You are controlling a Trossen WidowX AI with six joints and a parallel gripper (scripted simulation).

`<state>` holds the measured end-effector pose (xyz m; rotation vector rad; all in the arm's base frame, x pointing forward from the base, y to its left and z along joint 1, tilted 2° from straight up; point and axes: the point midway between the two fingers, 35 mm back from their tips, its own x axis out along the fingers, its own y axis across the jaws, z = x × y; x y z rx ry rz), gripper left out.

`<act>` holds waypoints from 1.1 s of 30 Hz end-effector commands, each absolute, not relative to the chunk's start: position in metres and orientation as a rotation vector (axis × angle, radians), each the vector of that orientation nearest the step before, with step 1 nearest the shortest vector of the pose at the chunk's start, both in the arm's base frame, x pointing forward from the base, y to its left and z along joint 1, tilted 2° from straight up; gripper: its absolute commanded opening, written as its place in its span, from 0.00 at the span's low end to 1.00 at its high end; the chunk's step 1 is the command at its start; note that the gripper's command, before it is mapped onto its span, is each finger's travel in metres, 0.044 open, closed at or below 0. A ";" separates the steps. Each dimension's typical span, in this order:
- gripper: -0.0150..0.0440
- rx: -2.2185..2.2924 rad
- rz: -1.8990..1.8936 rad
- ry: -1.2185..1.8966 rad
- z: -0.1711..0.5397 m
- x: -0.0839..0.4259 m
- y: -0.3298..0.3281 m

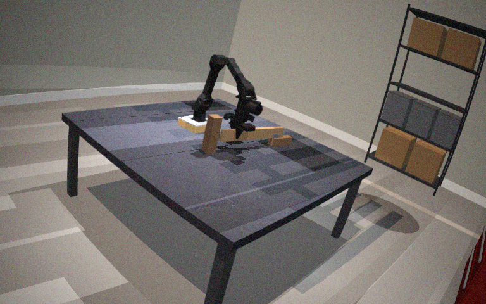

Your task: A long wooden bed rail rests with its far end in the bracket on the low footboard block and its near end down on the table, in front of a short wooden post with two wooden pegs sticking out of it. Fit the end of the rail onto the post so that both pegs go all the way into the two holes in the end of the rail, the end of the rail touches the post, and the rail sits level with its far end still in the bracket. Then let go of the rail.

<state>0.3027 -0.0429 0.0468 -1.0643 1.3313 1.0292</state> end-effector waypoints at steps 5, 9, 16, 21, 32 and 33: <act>0.25 -1.065 1.031 1.329 0.048 0.302 -0.045; 0.25 -1.066 1.031 1.329 0.048 0.302 -0.047; 0.25 -1.066 1.031 1.330 0.048 0.301 -0.049; 0.25 -1.066 1.031 1.330 0.047 0.301 -0.050; 0.25 -1.066 1.031 1.330 0.047 0.300 -0.054; 0.25 -1.066 1.031 1.330 0.047 0.300 -0.054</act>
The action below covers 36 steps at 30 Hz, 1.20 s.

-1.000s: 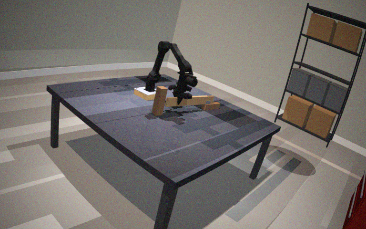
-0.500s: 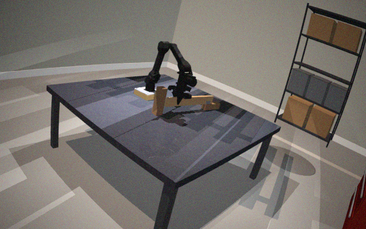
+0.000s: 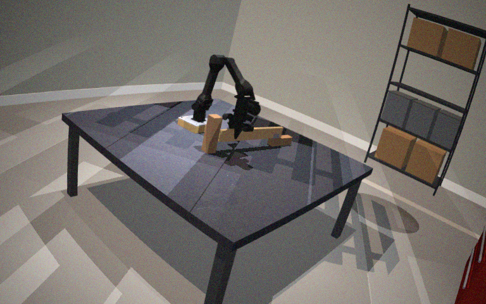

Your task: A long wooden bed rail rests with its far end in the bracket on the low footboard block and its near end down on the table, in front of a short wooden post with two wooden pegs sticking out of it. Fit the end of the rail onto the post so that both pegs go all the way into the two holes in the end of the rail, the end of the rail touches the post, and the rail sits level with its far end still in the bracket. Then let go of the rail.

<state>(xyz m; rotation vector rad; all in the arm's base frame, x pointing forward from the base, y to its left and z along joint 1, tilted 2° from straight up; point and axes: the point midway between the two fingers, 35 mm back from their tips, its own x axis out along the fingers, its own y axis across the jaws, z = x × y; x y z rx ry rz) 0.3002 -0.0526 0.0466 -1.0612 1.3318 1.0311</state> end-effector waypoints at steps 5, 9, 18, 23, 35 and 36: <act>0.25 -1.066 1.031 1.330 0.047 0.300 -0.056; 0.25 -1.066 1.031 1.330 0.048 0.300 -0.057; 0.25 -1.066 1.031 1.330 0.049 0.299 -0.059; 0.25 -1.066 1.031 1.330 0.049 0.299 -0.061; 0.25 -1.066 1.031 1.331 0.049 0.299 -0.065; 0.25 -1.066 1.030 1.331 0.049 0.299 -0.065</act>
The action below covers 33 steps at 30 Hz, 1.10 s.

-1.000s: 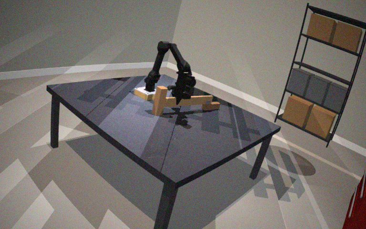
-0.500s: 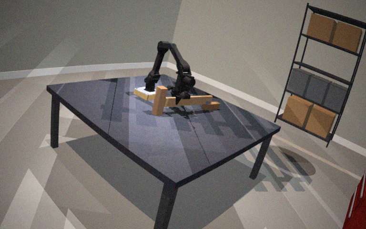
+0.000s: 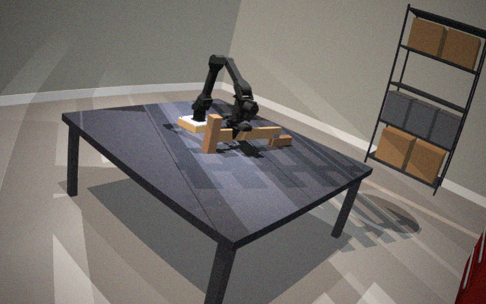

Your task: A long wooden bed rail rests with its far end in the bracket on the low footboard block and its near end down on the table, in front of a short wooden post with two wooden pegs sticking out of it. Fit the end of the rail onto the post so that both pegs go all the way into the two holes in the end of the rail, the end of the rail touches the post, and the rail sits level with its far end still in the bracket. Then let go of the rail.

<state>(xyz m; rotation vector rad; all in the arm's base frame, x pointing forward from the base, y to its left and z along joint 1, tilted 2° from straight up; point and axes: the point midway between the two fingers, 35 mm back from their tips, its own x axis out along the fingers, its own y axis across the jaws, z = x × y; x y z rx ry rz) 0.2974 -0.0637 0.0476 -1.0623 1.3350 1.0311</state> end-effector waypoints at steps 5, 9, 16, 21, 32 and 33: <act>0.25 -1.067 1.030 1.331 0.049 0.298 -0.067; 0.25 -1.067 1.030 1.331 0.049 0.298 -0.068; 0.25 -1.067 1.030 1.331 0.049 0.298 -0.070; 0.25 -1.067 1.030 1.331 0.050 0.298 -0.072; 0.25 -1.067 1.030 1.331 0.051 0.298 -0.073; 0.25 -1.067 1.030 1.331 0.051 0.298 -0.072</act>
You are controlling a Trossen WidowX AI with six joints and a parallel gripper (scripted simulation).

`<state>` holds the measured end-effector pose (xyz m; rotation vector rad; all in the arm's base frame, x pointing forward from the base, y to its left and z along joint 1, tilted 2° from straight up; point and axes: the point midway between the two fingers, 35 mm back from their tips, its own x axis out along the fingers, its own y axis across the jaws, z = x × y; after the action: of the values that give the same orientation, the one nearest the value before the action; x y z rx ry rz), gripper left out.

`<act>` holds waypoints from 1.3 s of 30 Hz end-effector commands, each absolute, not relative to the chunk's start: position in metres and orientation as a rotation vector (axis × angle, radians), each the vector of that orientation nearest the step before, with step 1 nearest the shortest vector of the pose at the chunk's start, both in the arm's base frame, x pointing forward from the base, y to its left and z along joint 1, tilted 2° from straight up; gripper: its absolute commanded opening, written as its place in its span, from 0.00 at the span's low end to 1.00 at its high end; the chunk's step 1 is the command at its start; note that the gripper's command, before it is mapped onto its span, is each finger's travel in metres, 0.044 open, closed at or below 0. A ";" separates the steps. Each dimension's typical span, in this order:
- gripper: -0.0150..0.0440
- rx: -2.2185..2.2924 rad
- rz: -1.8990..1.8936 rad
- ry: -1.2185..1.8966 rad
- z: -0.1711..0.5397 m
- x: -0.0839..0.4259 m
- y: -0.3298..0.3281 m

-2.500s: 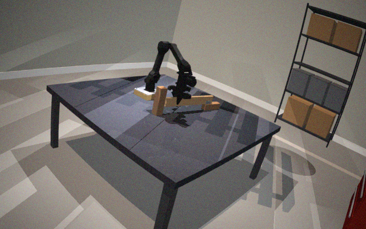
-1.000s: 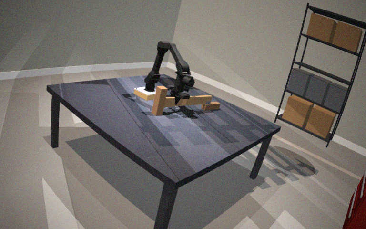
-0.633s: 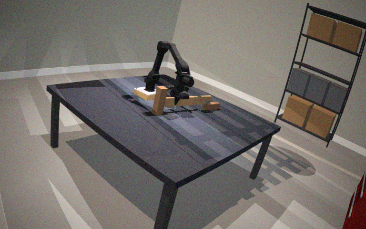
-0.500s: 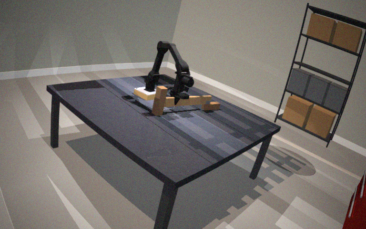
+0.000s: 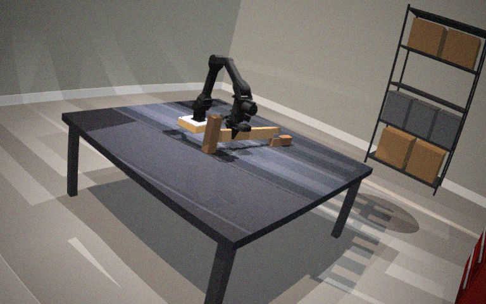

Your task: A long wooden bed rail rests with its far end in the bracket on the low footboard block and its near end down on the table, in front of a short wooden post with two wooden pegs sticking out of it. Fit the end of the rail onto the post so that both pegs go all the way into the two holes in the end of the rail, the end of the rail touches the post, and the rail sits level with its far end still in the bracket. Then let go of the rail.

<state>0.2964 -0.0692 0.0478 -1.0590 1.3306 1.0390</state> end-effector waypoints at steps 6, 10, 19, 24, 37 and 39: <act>0.25 -1.067 1.030 1.331 0.051 0.299 -0.070; 0.25 -1.067 1.030 1.331 0.051 0.299 -0.069; 0.25 -1.067 1.030 1.331 0.051 0.300 -0.067; 0.25 -1.067 1.030 1.331 0.050 0.300 -0.067; 0.25 -1.067 1.030 1.331 0.048 0.300 -0.067; 0.25 -1.067 1.030 1.331 0.048 0.300 -0.067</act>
<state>0.2986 -0.0668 0.0481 -1.0663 1.3351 1.0360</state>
